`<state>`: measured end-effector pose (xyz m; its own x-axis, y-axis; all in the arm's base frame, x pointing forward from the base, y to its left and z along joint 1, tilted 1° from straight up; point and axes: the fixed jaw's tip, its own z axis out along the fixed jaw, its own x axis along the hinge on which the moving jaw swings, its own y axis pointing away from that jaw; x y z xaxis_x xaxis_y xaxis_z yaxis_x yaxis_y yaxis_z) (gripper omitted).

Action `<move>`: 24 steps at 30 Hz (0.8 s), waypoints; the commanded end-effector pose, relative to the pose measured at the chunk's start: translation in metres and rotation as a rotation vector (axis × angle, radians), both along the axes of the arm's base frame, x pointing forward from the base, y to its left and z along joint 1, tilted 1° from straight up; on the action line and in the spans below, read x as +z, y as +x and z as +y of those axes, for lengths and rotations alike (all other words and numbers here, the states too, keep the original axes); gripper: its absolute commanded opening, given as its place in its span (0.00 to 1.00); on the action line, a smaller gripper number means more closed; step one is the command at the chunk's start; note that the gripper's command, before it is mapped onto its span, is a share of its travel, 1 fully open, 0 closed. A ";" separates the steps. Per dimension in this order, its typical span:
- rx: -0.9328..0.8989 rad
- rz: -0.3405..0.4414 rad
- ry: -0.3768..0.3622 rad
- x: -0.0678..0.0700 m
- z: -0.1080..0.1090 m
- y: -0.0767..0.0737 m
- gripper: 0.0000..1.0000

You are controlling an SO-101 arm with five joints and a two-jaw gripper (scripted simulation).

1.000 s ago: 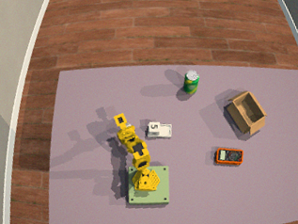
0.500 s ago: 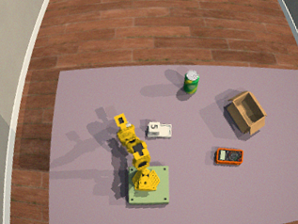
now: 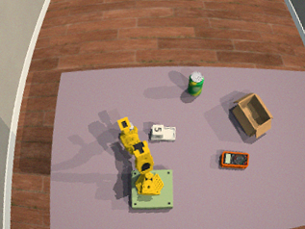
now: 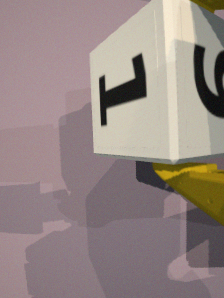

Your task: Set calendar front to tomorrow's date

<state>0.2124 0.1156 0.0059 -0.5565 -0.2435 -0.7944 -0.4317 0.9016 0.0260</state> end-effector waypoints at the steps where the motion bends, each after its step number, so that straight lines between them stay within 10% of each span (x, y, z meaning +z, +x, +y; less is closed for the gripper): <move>1: -0.009 -0.062 0.035 -0.002 -0.001 0.001 0.00; 24: -0.011 -0.245 0.122 0.003 -0.005 -0.005 0.00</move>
<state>0.2085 0.1123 0.0090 -0.3516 -0.1382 -0.9259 -0.4341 0.9003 0.0305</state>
